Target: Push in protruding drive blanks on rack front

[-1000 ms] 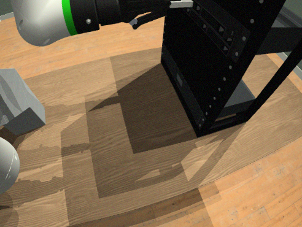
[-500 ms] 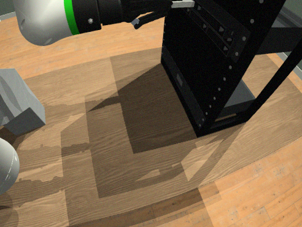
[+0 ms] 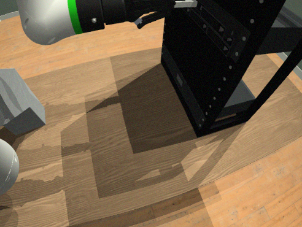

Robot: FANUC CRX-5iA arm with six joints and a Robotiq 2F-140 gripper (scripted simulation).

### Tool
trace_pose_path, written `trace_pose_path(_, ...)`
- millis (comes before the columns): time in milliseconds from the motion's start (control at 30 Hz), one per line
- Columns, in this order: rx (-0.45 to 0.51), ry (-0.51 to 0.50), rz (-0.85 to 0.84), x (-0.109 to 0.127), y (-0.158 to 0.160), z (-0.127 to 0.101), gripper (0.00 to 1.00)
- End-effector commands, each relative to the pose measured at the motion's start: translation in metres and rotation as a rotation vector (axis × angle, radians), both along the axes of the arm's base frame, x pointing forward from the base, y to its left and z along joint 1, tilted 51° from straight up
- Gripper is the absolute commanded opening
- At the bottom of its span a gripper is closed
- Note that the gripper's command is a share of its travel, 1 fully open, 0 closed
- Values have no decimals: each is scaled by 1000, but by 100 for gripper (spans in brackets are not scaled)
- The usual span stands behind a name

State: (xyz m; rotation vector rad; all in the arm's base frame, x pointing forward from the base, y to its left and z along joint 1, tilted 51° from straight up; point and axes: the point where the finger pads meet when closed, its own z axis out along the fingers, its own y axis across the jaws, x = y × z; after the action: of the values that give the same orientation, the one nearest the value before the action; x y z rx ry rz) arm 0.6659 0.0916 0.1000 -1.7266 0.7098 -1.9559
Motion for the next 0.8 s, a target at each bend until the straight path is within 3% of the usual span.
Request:
trace_pose_path(0,1,-1,1,1,1,1,10)
trace_pose_path(767,1,-1,1,12,0,2,10)
